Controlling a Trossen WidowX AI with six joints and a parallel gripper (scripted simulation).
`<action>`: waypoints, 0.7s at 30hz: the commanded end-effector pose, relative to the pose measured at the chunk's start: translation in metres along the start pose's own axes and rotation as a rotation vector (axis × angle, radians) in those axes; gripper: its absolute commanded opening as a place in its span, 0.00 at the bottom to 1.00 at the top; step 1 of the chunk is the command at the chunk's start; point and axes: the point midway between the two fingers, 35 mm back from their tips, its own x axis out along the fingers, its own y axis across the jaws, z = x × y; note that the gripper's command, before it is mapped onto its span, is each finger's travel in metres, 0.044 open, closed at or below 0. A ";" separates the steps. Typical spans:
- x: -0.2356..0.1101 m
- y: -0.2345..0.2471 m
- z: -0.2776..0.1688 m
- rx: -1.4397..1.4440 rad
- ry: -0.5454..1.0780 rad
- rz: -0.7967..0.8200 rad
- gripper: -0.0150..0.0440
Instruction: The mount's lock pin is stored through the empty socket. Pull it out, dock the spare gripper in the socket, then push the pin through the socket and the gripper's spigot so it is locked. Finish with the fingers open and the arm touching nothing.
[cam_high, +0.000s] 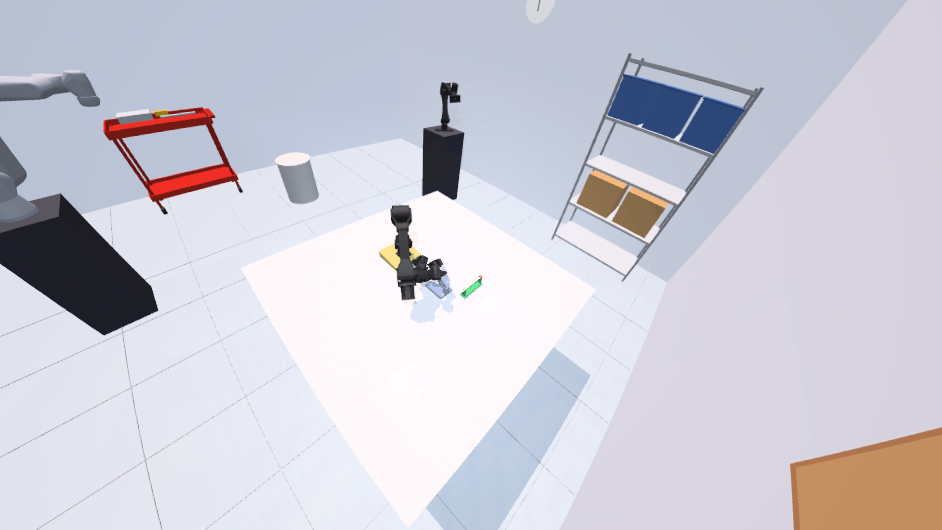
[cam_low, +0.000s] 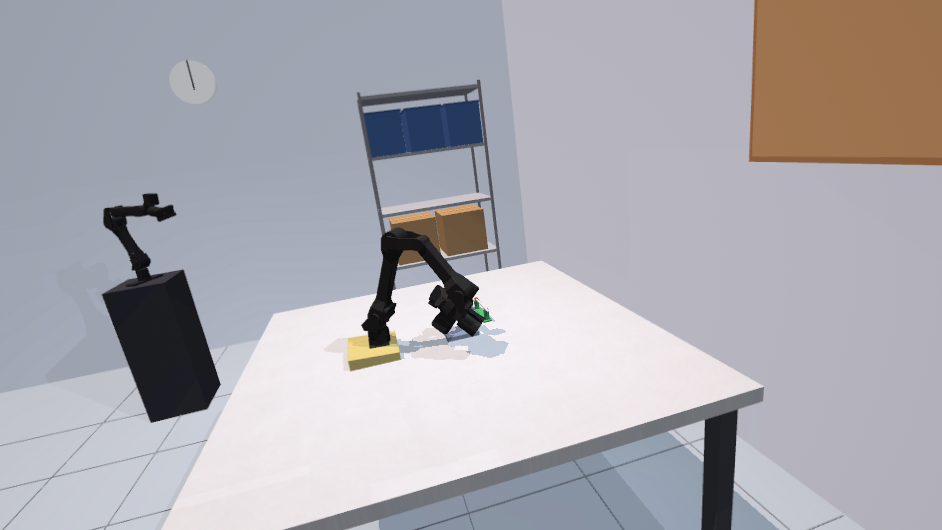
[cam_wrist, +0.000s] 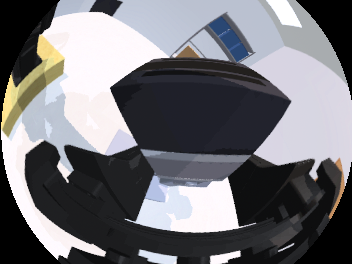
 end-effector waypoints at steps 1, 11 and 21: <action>0.000 0.000 0.000 -0.002 0.001 -0.002 0.88; -0.005 0.000 0.011 0.001 0.000 -0.001 1.00; -0.016 -0.001 0.029 0.007 0.000 -0.006 1.00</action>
